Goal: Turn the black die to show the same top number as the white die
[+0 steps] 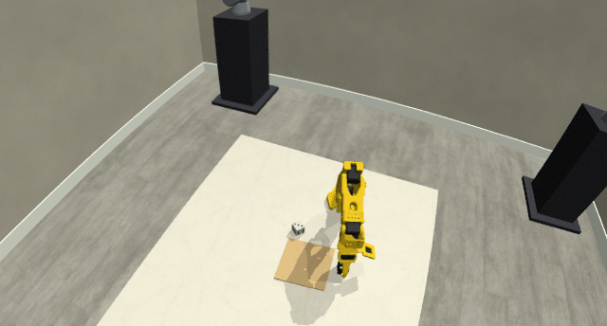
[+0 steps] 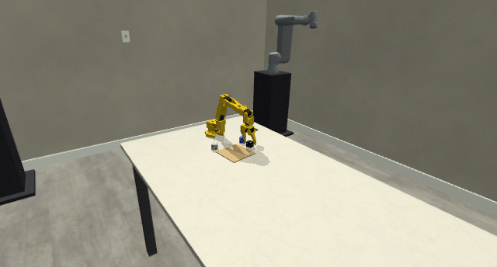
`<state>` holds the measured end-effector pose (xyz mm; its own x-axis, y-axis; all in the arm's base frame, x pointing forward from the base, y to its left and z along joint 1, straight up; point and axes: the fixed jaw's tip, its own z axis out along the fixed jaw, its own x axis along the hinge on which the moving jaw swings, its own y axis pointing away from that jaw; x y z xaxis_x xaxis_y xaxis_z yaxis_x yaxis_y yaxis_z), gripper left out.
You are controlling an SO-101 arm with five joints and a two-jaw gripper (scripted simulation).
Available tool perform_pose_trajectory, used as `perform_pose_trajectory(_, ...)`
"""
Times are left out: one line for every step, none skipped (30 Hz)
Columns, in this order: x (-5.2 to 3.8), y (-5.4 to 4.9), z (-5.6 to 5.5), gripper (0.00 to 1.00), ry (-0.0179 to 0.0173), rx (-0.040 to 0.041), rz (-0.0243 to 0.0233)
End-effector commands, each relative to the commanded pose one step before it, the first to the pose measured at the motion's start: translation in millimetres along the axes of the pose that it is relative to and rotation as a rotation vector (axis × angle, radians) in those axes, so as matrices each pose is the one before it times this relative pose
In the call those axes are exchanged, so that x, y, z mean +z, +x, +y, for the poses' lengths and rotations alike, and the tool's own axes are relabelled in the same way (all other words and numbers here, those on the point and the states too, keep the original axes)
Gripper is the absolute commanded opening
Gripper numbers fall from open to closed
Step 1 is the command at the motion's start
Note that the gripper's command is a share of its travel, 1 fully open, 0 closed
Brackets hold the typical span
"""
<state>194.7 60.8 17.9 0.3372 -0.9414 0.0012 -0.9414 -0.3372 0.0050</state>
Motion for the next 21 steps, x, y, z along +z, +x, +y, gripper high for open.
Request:
perform_pose_trajectory(-10.57,-0.74,-11.14,0.35,0.08628,-0.00929,0.00181)
perform_pose_trajectory(0.238,0.0,0.03,0.35,0.0,0.0,0.0)
perform_pose_trajectory(0.154,0.0,0.03,0.35,0.0,0.0,0.0)
perform_pose_trajectory(0.083,0.0,0.01,0.35,0.0,0.0,0.0)
perform_pose_trajectory(0.03,0.0,0.0,0.35,0.0,0.0,0.0)
perform_pose_trajectory(0.006,0.0,0.0,0.35,0.0,0.0,0.0)
perform_pose_trajectory(0.0,0.0,0.0,0.35,0.0,0.0,0.0)
perform_pose_trajectory(0.0,0.0,0.0,0.35,0.0,0.0,0.0)
perform_pose_trajectory(0.002,0.0,0.0,0.35,0.0,0.00002,0.00001)
perform_pose_trajectory(-0.005,0.0,-0.01,0.35,0.0,0.0,0.0)
perform_pose_trajectory(0.001,0.0,-0.02,0.35,0.0,0.0,0.0)
perform_pose_trajectory(0.003,0.0,-0.04,0.35,0.0,0.0,-0.00003)
perform_pose_trajectory(-0.001,0.0,-0.06,0.35,0.0,0.0,0.0)
perform_pose_trajectory(0.001,0.0,-0.08,0.35,0.0,0.0,0.0)
perform_pose_trajectory(-0.003,0.0,-0.11,0.34,0.0,0.0,0.0)
perform_pose_trajectory(0.0,0.0,-0.14,0.34,0.0,0.0,0.0)
perform_pose_trajectory(0.002,0.0,-0.17,0.34,0.0,0.0,0.0)
perform_pose_trajectory(-0.001,0.0,-0.2,0.34,0.0,0.0,0.0)
perform_pose_trajectory(0.002,0.0,-0.24,0.33,0.0,0.0,0.0)
perform_pose_trajectory(0.003,0.0,-0.26,0.33,0.0,0.0,0.0)
perform_pose_trajectory(0.0,0.0,-0.3,0.32,0.0,0.0,0.0)
